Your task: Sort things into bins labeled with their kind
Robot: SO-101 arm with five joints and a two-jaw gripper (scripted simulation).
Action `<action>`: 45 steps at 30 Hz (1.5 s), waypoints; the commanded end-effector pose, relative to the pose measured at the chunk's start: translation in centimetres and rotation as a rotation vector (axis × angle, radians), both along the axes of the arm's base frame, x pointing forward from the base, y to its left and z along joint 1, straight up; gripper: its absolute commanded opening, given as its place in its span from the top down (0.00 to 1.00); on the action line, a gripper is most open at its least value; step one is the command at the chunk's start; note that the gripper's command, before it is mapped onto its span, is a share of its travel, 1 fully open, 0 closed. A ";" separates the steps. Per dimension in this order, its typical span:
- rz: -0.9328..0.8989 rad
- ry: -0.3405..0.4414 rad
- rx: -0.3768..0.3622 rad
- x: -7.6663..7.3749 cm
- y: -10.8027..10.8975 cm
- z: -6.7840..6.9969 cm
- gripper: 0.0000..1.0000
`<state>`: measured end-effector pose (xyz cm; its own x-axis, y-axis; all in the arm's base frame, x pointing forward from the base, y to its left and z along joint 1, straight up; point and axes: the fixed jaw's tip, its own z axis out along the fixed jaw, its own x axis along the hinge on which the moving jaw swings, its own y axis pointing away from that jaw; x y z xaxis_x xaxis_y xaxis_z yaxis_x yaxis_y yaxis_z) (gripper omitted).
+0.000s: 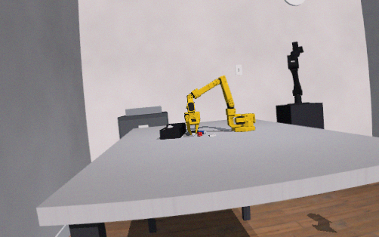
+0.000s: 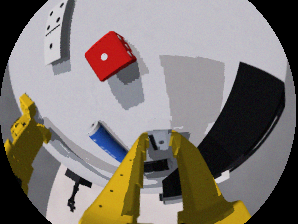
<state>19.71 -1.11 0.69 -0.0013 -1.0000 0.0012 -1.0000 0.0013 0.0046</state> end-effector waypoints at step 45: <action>0.086 -0.031 -0.001 1.2 -0.3 5.4 1.00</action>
<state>20.26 -1.17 5.17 0.0572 -0.9984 -0.0002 -0.9983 -0.0572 0.0147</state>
